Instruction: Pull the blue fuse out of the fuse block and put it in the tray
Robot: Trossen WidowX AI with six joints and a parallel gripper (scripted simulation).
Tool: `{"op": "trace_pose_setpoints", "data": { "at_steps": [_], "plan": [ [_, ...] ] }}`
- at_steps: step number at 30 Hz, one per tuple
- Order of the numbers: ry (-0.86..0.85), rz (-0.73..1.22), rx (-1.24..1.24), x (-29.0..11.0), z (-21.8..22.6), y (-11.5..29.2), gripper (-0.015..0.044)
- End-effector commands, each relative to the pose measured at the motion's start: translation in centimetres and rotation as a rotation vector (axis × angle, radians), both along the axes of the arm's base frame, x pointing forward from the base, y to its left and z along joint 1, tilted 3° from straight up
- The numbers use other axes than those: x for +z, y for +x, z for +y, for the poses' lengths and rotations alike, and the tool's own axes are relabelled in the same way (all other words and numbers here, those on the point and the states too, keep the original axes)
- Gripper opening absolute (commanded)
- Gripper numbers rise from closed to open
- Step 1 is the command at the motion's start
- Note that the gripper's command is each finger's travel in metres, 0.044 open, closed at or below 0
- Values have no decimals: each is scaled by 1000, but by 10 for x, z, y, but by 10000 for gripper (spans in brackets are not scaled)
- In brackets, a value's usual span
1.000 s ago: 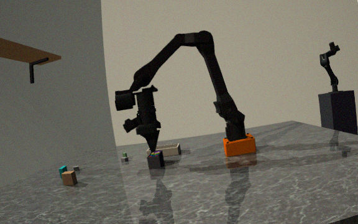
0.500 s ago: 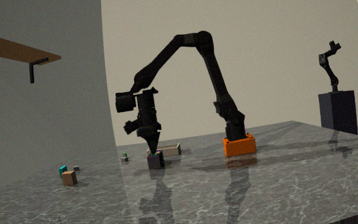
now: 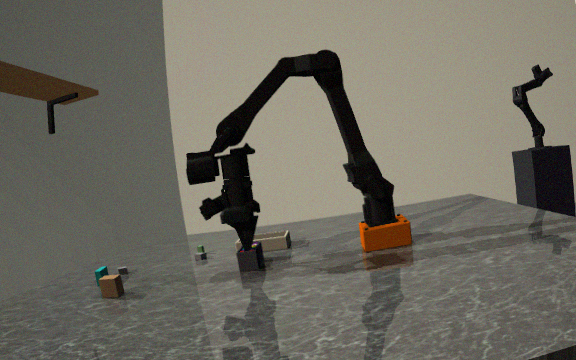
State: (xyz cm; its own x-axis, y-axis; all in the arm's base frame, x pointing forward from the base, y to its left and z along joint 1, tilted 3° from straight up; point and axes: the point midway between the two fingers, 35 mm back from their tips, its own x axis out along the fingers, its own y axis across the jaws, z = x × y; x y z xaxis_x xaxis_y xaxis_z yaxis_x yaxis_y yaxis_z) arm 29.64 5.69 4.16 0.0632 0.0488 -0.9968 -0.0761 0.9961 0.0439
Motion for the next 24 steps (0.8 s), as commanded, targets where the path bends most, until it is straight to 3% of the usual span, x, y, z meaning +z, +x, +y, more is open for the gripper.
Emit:
{"op": "trace_pose_setpoints", "data": {
  "at_steps": [1,12,24],
  "plan": [
    [-5,-1,-4,-2,-1,0,64],
    [0,2,0,-1,0,0,0],
    [-1,1,0,2,0,0,0]
  ]
}}
